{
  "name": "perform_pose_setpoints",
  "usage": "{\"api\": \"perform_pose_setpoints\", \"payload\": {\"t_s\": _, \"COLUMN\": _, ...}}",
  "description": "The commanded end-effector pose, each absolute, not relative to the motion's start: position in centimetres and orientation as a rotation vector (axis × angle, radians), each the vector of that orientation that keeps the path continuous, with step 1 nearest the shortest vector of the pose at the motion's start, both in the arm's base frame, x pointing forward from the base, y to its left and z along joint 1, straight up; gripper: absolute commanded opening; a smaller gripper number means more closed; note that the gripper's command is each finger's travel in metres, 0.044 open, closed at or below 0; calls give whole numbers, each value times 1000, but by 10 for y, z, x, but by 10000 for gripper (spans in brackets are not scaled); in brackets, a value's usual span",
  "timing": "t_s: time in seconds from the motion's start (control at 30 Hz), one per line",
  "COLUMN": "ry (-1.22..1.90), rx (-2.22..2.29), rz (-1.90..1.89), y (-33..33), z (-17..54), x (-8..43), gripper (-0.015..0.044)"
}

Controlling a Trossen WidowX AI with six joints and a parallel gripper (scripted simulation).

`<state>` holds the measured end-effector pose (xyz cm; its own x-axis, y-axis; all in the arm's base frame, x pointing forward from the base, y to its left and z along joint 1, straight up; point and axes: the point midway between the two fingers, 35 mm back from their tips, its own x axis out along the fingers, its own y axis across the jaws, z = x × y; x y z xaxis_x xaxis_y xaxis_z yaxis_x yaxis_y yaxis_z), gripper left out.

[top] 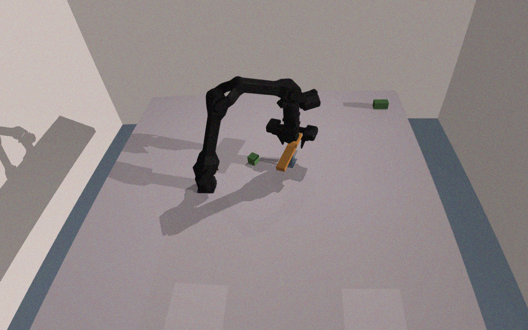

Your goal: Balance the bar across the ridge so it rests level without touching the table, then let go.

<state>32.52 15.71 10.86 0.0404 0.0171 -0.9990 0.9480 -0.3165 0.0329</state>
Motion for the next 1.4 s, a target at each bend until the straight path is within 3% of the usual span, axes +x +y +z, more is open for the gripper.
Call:
{"api": "perform_pose_setpoints", "payload": {"t_s": 0.0, "ry": 1030, "rx": 1477, "rz": -1402, "y": 157, "z": 108, "x": 325, "gripper": 440}}
{"api": "perform_pose_setpoints", "payload": {"t_s": 0.13, "ry": 1030, "rx": 1478, "rz": -1402, "y": 158, "z": 116, "x": 326, "gripper": 440}}
{"api": "perform_pose_setpoints", "payload": {"t_s": 0.43, "ry": 1028, "rx": 1484, "rz": -1395, "y": 155, "z": 207, "x": 322, "gripper": 440}}
{"api": "perform_pose_setpoints", "payload": {"t_s": 1.37, "ry": 1028, "rx": 1484, "rz": -1395, "y": 155, "z": 208, "x": 321, "gripper": 440}}
